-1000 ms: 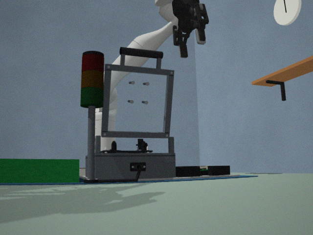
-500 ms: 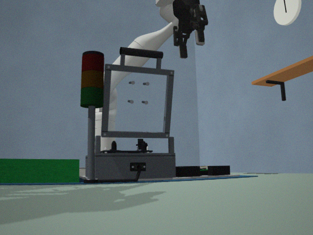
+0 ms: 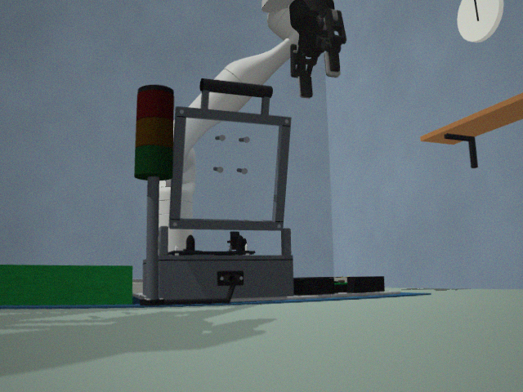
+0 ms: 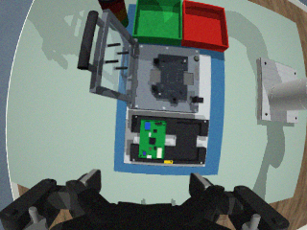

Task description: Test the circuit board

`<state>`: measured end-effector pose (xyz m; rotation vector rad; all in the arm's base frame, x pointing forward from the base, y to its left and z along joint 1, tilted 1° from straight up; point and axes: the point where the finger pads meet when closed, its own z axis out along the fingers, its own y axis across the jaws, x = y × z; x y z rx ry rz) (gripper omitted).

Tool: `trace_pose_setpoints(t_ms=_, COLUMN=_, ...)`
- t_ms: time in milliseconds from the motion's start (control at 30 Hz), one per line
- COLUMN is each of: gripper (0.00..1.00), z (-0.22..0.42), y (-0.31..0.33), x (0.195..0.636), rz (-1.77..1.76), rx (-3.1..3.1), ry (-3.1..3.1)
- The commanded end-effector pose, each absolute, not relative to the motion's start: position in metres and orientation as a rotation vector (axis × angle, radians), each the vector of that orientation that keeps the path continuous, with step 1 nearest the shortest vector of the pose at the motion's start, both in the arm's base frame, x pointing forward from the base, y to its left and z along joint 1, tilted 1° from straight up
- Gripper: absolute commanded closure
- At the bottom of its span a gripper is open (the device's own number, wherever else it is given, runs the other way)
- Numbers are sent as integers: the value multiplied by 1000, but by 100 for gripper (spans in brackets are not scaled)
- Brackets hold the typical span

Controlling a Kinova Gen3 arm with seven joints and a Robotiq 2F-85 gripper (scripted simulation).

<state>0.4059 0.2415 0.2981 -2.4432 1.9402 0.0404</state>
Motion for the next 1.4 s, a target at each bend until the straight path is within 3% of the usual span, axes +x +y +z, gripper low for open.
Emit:
trace_pose_setpoints(t_ms=0, gripper=0, z=299, y=243, x=405, rz=40, rx=-2445, ry=1936)
trace_pose_setpoints(t_ms=1367, gripper=0, z=301, y=242, x=393, rz=17, rx=-2443, ry=1992)
